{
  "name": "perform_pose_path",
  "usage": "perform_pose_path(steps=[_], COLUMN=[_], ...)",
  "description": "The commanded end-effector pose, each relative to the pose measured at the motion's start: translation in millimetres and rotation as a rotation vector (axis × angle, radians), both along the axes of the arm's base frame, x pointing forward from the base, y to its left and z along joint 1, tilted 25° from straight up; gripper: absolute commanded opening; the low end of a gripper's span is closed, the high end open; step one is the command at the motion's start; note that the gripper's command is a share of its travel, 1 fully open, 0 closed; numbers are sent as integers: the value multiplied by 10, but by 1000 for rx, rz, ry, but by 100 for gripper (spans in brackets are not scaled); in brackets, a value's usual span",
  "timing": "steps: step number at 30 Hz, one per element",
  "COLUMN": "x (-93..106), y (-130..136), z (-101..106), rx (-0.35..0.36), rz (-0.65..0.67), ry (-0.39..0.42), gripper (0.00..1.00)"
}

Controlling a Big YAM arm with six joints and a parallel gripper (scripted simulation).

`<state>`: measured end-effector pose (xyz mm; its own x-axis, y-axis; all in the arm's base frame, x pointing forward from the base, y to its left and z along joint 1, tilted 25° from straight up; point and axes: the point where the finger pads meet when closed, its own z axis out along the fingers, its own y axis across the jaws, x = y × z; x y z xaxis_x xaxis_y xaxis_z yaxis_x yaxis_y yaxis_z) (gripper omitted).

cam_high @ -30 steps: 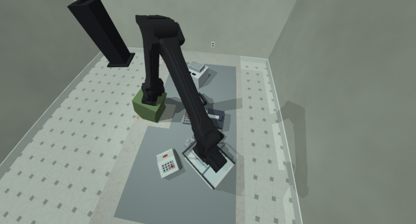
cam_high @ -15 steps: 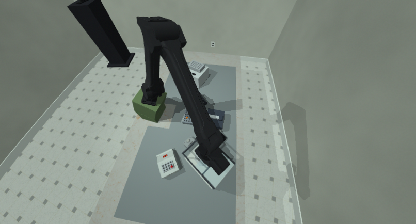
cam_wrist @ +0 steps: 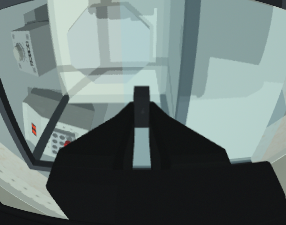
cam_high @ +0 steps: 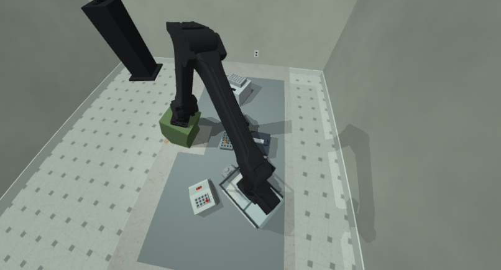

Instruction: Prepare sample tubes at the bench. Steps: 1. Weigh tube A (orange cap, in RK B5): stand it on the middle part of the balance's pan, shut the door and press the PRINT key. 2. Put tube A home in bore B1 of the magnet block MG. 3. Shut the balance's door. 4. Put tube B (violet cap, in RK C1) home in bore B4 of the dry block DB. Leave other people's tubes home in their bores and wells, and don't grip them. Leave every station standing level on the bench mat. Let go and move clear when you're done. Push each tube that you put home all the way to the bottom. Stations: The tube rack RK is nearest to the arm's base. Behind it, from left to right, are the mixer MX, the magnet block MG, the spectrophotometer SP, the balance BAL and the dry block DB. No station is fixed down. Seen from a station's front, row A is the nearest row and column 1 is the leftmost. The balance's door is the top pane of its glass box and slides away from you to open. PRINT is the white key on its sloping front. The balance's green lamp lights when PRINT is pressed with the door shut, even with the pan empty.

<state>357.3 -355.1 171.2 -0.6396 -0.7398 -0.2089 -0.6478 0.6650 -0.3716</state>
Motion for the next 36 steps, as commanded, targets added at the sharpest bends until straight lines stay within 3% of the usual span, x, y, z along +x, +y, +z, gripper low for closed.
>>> perform_pose_path(steps=[1, 36], x=[178, 316], y=[-111, -263], z=[166, 252], rx=[-24, -39], rz=[2, 2], ry=[-19, -31], gripper=[6, 6])
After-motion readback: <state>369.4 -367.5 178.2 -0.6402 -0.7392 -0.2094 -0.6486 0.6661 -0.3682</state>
